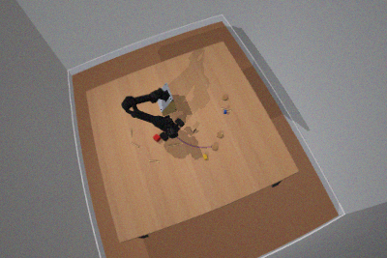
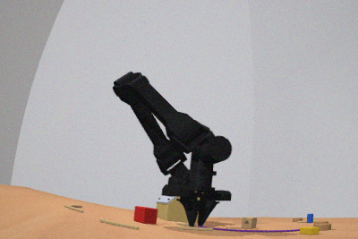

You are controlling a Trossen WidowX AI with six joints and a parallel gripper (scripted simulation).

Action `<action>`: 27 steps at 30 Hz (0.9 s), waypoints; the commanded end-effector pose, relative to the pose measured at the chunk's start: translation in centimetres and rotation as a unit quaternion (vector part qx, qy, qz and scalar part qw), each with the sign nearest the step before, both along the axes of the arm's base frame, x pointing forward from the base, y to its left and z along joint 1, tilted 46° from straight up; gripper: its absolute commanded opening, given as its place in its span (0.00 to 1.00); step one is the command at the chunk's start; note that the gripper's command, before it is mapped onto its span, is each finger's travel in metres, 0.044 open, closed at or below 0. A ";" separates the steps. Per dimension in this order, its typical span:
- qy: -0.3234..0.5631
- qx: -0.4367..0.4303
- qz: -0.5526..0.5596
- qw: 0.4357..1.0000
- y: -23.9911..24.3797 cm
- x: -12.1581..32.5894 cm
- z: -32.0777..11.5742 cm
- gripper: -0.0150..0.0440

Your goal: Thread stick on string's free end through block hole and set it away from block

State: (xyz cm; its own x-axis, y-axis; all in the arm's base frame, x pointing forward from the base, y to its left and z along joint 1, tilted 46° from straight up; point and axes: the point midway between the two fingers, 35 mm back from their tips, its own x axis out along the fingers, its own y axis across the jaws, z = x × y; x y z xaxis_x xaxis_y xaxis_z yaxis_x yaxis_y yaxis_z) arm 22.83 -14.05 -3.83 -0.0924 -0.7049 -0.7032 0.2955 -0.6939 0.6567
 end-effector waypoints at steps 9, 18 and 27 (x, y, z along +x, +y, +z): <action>0.000 0.000 0.000 1.000 0.0 0.0 0.0 0.25; 0.000 0.001 0.000 1.000 0.4 0.1 0.3 0.25; 0.000 0.002 0.000 1.000 1.2 0.3 1.1 0.25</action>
